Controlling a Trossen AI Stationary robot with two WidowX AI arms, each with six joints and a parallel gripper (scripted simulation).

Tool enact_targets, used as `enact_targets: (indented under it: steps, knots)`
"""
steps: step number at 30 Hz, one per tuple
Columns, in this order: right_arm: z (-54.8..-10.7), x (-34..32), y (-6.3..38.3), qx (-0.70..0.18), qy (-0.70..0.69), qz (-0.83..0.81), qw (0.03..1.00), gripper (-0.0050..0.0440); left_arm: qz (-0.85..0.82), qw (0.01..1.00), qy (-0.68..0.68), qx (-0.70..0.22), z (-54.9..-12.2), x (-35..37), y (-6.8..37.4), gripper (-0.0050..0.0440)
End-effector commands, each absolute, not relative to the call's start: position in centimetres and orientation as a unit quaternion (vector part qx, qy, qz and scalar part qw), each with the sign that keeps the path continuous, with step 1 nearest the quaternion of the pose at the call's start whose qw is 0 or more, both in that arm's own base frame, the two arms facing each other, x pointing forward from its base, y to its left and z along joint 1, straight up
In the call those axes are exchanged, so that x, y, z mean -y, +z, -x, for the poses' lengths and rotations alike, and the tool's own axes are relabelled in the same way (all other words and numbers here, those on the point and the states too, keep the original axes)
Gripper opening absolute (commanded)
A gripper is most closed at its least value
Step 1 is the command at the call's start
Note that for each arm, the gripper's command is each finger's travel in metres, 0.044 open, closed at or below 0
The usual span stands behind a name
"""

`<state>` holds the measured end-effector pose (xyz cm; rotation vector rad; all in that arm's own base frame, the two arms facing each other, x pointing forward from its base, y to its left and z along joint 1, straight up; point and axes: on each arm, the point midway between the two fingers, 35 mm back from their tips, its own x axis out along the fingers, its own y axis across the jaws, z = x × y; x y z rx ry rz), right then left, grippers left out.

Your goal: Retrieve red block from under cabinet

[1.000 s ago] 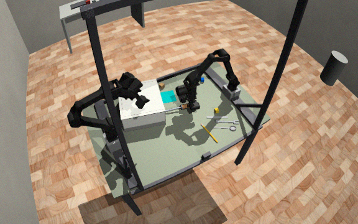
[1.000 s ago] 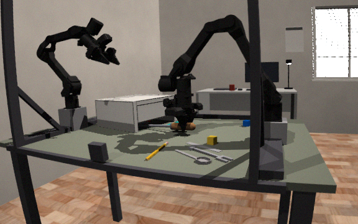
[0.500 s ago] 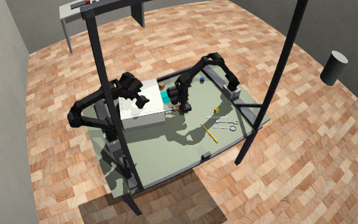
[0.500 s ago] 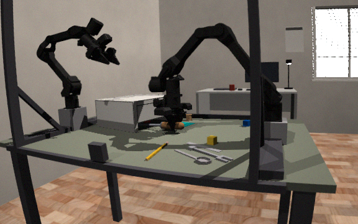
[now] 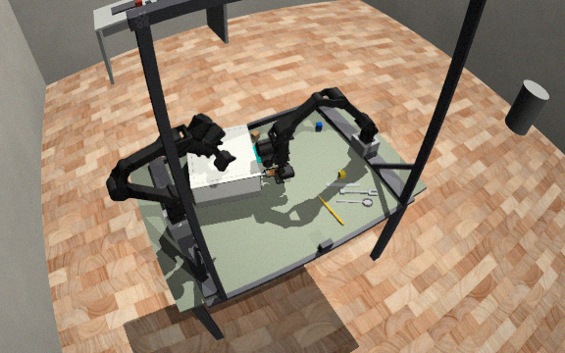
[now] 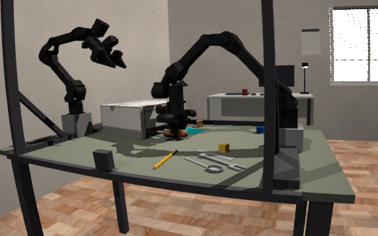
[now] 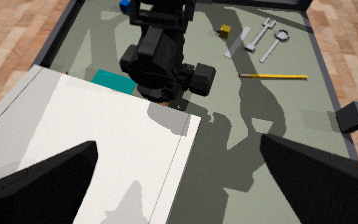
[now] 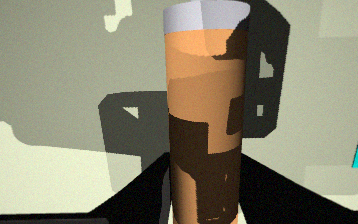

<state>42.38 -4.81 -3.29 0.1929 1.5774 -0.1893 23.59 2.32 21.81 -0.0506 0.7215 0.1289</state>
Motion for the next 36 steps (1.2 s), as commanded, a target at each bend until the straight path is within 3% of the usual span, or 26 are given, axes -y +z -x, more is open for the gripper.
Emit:
enact_targets:
  steps: [1, 36]
  knots:
    - [-44.0, 5.3, -2.1, -0.691, -0.085, -0.085, 0.713, 0.0113, 0.024, 0.937, 0.063, -0.342, -23.7, -2.3, 22.6, 0.0440]
    - [-43.1, 8.2, -2.3, -0.691, -0.087, -0.083, 0.713, 0.0113, 0.024, 0.937, 0.063, -0.342, -23.7, -2.3, 22.6, 0.0440]
